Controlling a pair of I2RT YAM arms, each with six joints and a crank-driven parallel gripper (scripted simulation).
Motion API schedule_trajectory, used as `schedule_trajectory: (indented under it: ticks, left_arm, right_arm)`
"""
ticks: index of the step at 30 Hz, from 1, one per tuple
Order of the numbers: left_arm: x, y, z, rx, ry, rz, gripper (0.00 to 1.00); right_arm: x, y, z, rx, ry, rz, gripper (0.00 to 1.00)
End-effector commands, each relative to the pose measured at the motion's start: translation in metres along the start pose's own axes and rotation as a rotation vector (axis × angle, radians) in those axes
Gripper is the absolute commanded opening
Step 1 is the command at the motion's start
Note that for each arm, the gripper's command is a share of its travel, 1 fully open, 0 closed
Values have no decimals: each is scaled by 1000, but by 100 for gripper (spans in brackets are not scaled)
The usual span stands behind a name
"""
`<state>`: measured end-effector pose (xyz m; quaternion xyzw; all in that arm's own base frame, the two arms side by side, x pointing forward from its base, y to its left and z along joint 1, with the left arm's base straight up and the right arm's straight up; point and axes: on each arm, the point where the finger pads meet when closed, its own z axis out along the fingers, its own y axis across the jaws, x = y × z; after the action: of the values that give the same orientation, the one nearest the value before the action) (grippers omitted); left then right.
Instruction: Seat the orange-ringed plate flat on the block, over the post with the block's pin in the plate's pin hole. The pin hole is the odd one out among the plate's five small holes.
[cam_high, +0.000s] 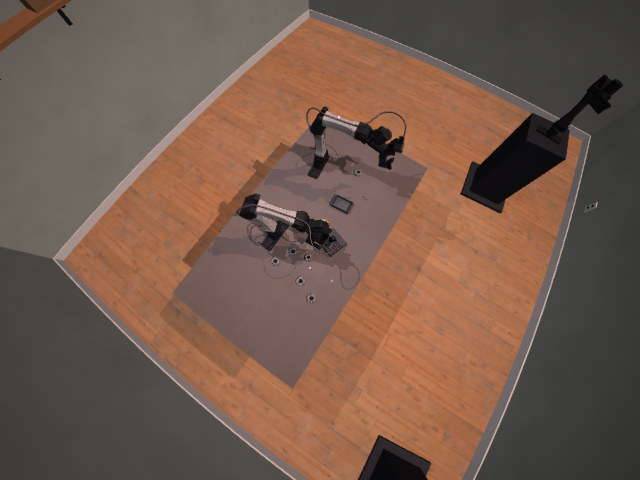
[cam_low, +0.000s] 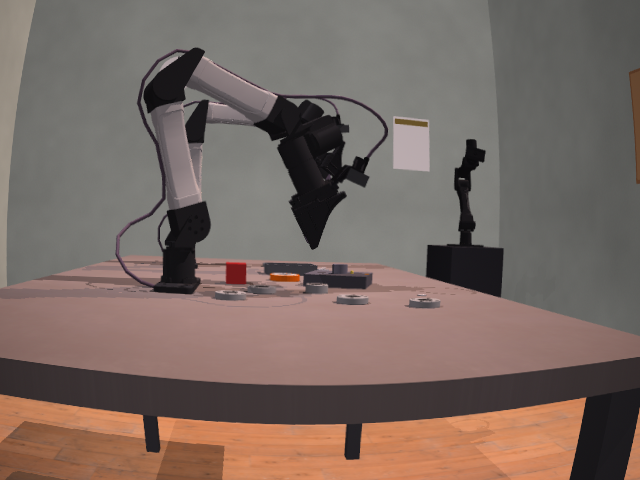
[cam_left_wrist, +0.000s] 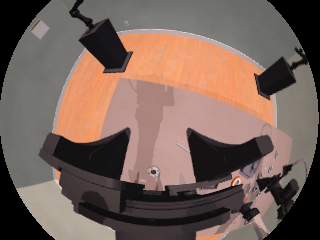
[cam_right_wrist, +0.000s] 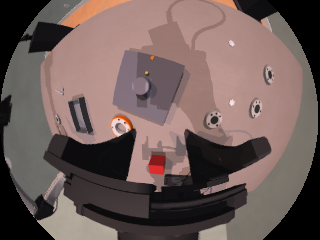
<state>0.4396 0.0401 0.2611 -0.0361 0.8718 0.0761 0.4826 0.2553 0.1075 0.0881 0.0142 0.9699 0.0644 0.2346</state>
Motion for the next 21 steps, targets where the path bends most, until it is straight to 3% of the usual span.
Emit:
schedule_trajectory:
  ticks: [1,8,21]
  left_arm:
    - [-40,-12,-23,61,-219,-35,100]
    - [-60,-21,-71,133,-446,-57,100]
    - [-60,-28,-113,187,-607,-63,100]
  right_arm:
    - [6,26,2,-54,58,-201,86]
    - [34,69,8,-129,152,-525,86]
    - [62,108,10,-190,207,-792,86]
